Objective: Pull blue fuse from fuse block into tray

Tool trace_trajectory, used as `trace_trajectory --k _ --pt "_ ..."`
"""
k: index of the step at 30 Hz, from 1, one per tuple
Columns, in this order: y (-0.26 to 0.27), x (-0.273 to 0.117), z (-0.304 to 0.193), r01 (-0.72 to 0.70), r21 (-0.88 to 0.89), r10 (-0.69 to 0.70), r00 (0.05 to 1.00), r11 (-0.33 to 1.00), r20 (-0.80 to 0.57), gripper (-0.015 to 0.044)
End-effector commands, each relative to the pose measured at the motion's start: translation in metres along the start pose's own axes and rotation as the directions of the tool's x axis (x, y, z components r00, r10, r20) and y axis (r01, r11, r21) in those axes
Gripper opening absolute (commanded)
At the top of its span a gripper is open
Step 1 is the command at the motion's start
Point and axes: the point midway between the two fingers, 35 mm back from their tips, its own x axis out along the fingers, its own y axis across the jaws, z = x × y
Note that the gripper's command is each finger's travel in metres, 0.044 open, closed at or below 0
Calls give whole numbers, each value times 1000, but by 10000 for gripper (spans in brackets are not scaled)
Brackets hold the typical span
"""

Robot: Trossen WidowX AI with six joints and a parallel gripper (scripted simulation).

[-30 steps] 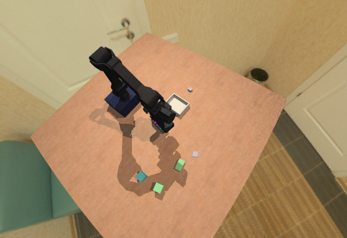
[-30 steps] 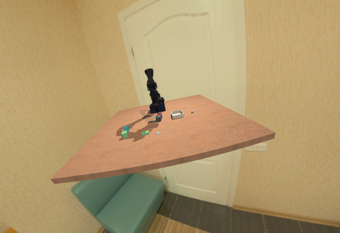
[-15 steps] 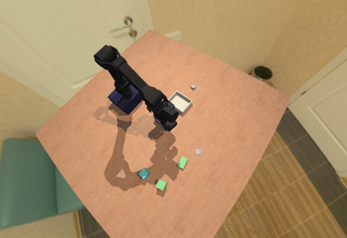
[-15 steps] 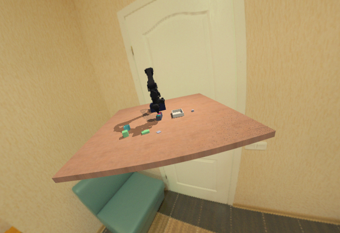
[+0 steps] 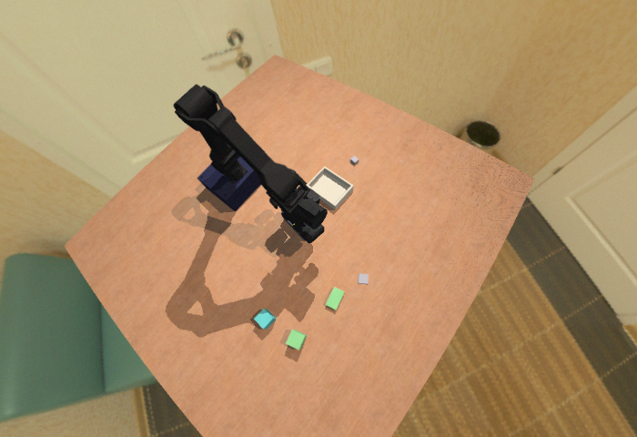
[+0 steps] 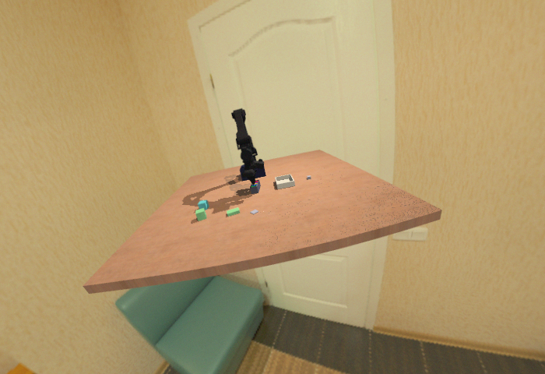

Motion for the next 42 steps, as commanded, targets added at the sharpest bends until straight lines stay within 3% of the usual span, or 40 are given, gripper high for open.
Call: trace_trajectory --k 1,30,42 --pt "2 3 0 -6 -4 6 1000 1000 3 69" --pt "2 13 0 -6 -4 6 1000 1000 3 69" --pt "2 12 0 -4 0 4 1000 1000 -1 0"
